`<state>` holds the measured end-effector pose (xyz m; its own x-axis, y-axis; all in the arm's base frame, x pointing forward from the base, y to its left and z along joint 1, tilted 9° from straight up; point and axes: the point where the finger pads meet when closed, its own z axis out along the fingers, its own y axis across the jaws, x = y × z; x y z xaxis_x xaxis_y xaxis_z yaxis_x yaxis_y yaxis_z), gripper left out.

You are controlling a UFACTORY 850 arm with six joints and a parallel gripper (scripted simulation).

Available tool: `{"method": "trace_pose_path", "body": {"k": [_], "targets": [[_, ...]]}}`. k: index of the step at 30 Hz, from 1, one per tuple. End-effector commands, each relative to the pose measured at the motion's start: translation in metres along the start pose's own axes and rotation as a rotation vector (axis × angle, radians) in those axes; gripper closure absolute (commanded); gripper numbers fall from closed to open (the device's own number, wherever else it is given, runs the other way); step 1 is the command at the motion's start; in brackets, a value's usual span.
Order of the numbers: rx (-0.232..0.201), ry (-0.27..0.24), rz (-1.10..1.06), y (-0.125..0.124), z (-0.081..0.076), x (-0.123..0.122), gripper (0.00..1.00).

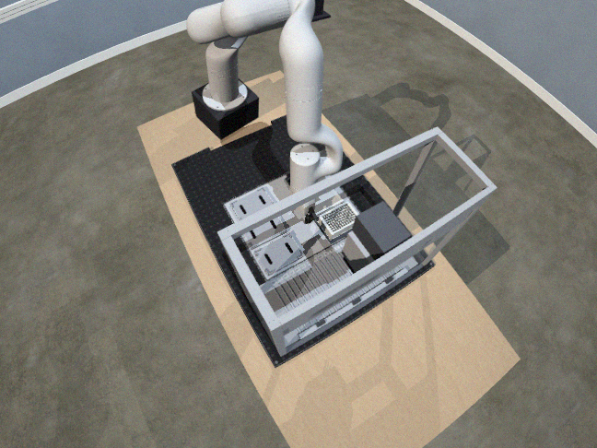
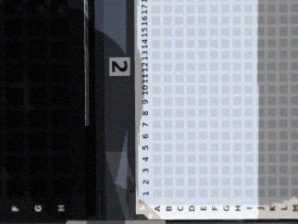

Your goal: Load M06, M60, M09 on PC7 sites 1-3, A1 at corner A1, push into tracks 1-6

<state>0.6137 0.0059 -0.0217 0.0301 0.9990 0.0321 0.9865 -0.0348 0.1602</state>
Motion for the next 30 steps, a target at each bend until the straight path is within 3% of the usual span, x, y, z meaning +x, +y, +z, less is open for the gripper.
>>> {"method": "trace_pose_path", "body": {"k": [1,30], "targets": [[-0.001,0.000,0.000,0.001,-0.001,0.001,0.00],[-0.001,0.000,0.000,0.001,-0.001,0.015,0.00]]}}
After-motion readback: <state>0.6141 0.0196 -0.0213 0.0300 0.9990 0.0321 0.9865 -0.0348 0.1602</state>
